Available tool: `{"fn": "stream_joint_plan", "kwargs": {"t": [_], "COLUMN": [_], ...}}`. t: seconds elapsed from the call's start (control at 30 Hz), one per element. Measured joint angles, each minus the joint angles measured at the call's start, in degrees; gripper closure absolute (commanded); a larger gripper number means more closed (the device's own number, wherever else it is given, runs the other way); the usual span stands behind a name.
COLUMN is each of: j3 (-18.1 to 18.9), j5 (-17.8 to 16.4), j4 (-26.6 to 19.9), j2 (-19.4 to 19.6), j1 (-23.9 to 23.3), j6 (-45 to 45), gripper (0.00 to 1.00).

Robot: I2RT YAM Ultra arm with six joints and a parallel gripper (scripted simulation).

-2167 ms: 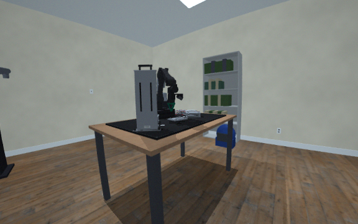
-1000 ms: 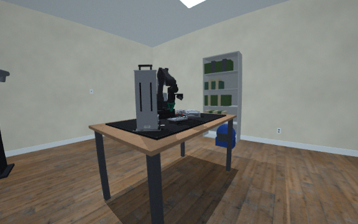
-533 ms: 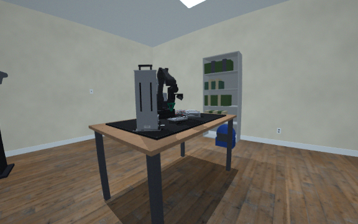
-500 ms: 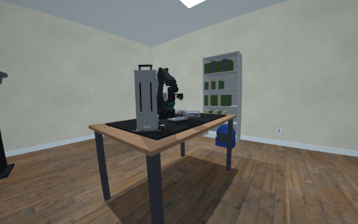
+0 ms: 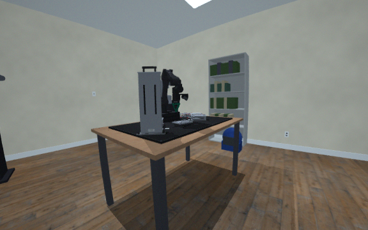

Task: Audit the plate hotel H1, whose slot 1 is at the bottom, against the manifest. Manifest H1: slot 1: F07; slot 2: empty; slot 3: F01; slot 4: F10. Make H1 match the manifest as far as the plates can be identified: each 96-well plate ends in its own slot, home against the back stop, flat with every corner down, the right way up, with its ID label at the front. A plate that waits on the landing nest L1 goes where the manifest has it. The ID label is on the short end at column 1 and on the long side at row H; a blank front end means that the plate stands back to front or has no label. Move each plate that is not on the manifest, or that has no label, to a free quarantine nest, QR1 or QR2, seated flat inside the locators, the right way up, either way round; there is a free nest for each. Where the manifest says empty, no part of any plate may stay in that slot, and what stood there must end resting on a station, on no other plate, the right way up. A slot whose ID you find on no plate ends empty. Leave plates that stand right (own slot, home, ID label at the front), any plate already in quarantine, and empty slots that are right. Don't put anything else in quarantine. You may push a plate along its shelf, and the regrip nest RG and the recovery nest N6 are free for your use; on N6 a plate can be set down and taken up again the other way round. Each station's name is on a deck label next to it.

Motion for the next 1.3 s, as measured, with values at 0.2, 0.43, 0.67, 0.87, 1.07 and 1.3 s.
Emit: {"fn": "stream_joint_plan", "kwargs": {"t": [0.2, 0.43, 0.67, 0.87, 1.07, 1.3], "j3": [1.62, 3.04, 4.7, 7.61, 9.79, 13.94], "j5": [0.0, 0.0, 0.0, 0.0, 0.0, 0.0], "j4": [-1.99, -3.98, -6.1, -8.85, -11.45, -15.32], "j2": [-0.55, -1.09, -1.44, -1.88, -2.19, -2.4], "j1": [0.0, 0.0, 0.0, 0.0, 0.0, 0.02], "j6": [0.0, 0.0, 0.0, 0.0, 0.0, 0.0], "gripper": [0.0, 0.0, 0.0, 0.0, 0.0, 0.0]}}
